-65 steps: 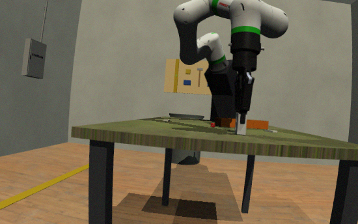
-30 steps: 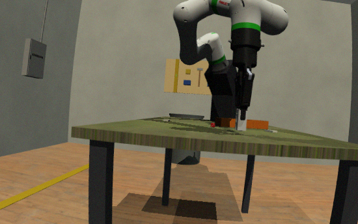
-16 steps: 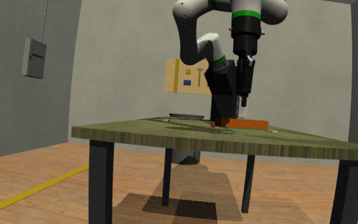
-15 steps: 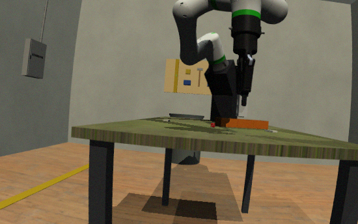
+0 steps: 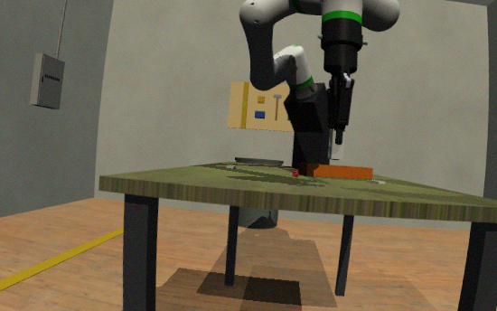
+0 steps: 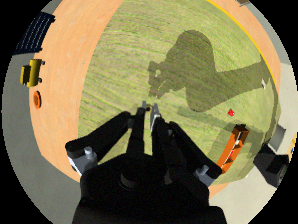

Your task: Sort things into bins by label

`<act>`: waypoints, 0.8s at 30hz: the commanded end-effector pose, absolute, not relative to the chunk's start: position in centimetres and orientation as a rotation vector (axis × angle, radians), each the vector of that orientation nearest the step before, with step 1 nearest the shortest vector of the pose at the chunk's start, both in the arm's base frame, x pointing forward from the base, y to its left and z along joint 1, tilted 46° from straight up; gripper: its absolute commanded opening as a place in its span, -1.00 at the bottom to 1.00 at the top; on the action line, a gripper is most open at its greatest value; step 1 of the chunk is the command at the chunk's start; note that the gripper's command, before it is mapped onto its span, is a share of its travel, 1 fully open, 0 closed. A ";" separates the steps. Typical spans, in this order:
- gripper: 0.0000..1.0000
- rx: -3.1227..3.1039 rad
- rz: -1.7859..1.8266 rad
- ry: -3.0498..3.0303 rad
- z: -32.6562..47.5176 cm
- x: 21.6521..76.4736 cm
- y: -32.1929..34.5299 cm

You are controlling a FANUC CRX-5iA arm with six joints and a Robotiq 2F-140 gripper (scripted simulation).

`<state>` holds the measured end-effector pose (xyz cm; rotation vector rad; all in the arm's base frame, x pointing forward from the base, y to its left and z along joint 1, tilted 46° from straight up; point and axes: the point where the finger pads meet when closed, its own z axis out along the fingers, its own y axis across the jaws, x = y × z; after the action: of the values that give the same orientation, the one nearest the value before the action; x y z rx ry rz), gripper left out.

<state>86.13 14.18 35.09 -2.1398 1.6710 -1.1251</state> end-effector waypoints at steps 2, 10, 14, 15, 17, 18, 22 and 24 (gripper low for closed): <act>-0.68 -2.140 -1.125 1.670 34.2 85.3 14.3; -0.68 -2.140 -1.125 1.670 31.3 82.4 14.7; -0.68 -2.140 -1.125 1.670 30.0 81.1 14.9; -0.68 -2.140 -1.125 1.670 29.5 80.7 14.9; -0.68 -2.140 -1.125 1.670 28.7 79.9 15.0; -0.68 -2.140 -1.125 1.670 28.3 79.5 15.1; -0.68 -2.140 -1.125 1.670 26.6 77.8 15.3; -0.68 -2.140 -1.125 1.670 25.7 77.0 15.4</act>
<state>79.08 15.11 27.68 -2.1537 1.6800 -1.1096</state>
